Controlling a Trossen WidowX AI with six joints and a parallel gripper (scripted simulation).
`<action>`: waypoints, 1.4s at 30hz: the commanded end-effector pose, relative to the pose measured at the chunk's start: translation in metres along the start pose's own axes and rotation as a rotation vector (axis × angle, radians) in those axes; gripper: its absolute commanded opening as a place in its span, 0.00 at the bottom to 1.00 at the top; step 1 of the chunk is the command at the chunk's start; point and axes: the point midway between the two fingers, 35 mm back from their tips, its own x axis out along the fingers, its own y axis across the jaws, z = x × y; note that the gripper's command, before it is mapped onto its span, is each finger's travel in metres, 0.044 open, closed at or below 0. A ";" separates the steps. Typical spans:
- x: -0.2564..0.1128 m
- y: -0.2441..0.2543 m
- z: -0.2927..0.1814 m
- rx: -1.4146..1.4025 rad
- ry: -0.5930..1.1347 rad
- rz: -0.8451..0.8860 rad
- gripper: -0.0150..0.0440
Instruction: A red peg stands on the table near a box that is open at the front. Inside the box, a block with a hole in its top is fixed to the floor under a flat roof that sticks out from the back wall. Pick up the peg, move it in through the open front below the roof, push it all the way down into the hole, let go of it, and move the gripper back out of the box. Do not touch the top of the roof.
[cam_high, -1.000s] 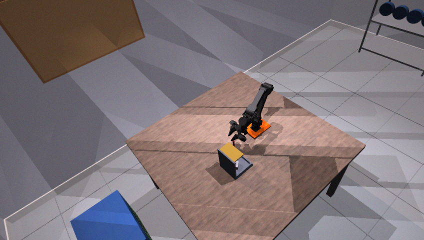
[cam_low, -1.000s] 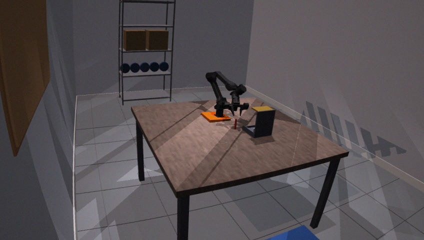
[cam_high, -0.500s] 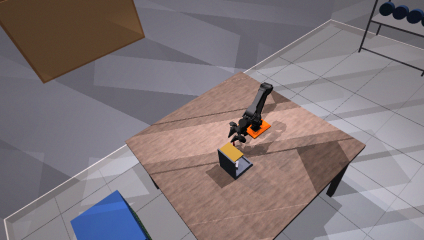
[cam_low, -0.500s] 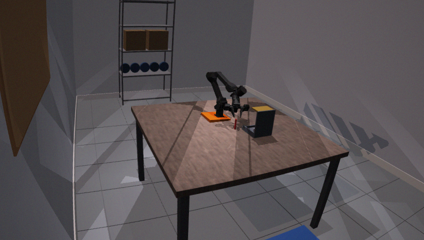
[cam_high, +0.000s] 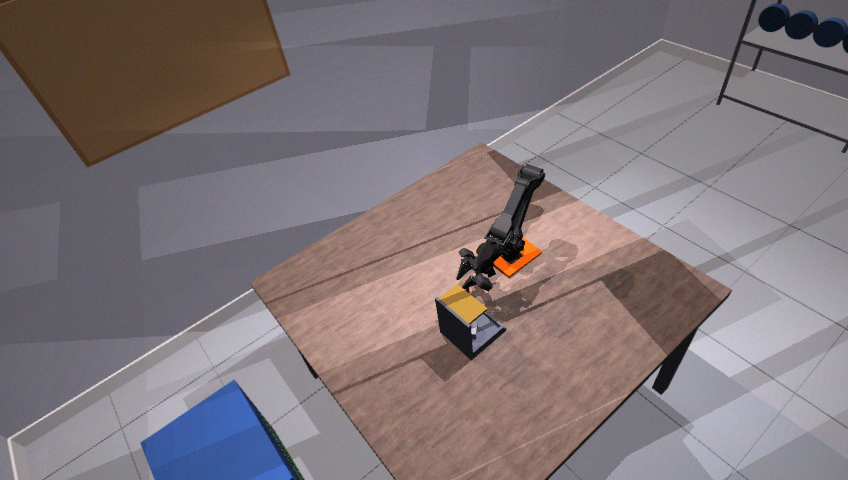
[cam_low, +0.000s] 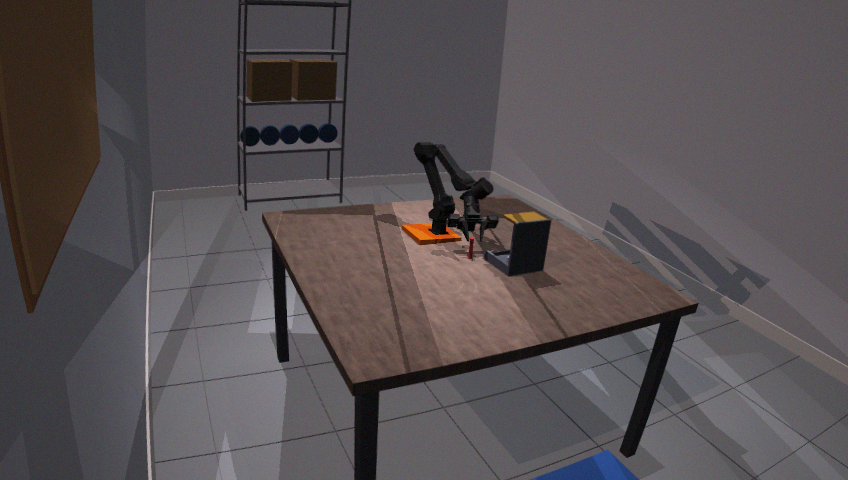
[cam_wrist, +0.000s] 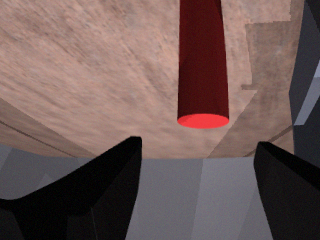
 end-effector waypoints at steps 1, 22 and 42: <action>0.005 0.001 0.008 0.000 -0.007 0.008 0.63; 0.020 0.004 0.031 0.000 -0.007 0.008 0.63; 0.018 0.002 0.027 -0.002 -0.004 0.002 0.25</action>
